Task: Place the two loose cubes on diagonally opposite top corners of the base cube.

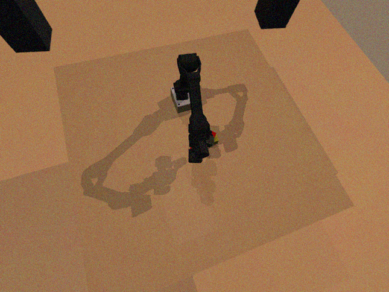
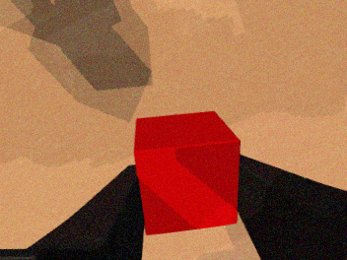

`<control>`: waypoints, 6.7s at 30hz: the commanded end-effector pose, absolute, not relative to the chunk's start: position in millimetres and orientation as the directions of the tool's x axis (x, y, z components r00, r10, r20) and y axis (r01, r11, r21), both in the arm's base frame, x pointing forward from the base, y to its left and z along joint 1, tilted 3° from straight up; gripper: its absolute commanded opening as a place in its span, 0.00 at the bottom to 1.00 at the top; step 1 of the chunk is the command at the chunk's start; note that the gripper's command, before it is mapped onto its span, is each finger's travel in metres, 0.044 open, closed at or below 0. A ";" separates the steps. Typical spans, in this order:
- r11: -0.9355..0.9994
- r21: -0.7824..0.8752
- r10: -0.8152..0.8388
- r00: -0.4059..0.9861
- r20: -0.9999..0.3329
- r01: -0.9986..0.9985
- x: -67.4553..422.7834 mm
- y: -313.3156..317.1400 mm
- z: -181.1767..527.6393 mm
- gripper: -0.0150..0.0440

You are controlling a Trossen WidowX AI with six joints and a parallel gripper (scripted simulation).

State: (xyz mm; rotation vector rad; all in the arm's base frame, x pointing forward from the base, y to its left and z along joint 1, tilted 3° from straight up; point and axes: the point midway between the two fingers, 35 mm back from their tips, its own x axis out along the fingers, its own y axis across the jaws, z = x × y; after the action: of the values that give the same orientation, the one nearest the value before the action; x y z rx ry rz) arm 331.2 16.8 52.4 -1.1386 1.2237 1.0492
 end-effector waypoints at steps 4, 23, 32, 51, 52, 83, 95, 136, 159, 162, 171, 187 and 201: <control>0.140 -0.079 -0.005 0.079 -0.997 -0.987 331.2 17.4 75.4 0.43; 0.185 -0.078 -0.004 0.078 -0.997 -0.980 322.6 31.9 111.4 0.43; 0.274 -0.074 -0.001 0.077 -0.997 -0.959 317.2 61.1 109.8 0.43; 0.453 -0.065 0.004 0.075 -0.997 -0.889 297.2 120.0 106.3 0.43; 0.462 -0.065 0.005 0.075 -0.997 -0.884 295.8 123.0 106.1 0.43; 0.595 -0.041 0.028 0.071 -0.997 -0.803 279.0 154.4 73.5 0.43; 0.574 -0.052 0.014 0.074 -0.997 -0.817 281.8 155.7 52.1 0.43; 0.562 -0.058 0.007 0.075 -0.997 -0.825 282.4 156.1 43.7 0.60; 0.566 -0.054 0.013 0.074 -0.997 -0.823 279.9 156.8 82.2 0.60; 0.566 -0.054 0.013 0.074 -0.997 -0.823 279.5 156.7 87.2 0.60; 0.566 -0.054 0.013 0.074 -0.997 -0.823 278.4 156.6 102.5 0.60; 0.562 -0.043 0.020 0.065 -0.998 -0.826 203.2 238.0 103.9 0.93; 0.562 -0.042 0.020 0.064 -0.998 -0.826 195.3 243.9 103.7 0.93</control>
State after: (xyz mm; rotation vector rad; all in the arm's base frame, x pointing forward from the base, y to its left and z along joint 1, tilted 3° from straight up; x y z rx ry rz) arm 196.2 245.6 104.9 -0.7598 1.3607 0.7497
